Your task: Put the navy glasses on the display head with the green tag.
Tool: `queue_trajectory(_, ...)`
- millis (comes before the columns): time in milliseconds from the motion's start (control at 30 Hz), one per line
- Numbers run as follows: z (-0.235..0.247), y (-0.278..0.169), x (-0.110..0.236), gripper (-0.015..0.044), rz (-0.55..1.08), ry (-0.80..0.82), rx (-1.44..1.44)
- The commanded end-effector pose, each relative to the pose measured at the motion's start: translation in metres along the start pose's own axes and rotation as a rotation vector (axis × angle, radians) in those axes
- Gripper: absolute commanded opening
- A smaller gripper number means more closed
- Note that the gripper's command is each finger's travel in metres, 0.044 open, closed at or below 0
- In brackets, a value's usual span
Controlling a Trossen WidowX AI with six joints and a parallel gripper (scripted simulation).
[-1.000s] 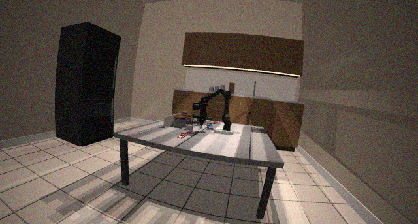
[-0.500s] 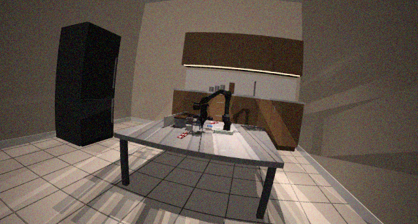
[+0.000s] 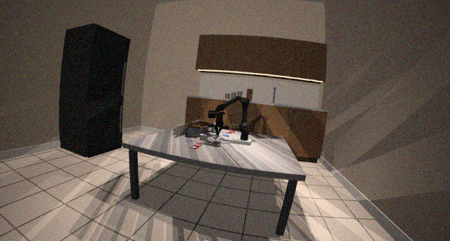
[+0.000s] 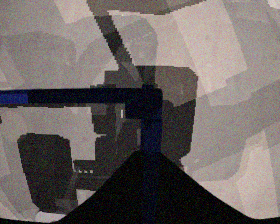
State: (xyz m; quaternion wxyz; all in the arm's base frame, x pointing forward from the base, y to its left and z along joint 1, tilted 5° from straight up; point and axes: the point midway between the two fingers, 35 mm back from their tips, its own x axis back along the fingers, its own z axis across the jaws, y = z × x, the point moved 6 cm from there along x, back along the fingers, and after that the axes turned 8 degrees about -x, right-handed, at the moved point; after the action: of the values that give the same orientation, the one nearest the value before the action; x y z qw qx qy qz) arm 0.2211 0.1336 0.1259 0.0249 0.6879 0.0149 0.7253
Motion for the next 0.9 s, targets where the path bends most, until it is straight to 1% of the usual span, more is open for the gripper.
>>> queue_trajectory(0,0.0,0.0,0.0,0.0,-0.003,0.003,0.002)
queue_trajectory(533,-0.001,-0.008,0.002,0.0,-0.003,0.003,0.002)
queue_trajectory(633,0.0,-0.009,0.011,0.0,-0.002,0.003,0.002)
queue_trajectory(867,0.0,-0.012,0.047,0.0,-0.002,0.002,0.002)
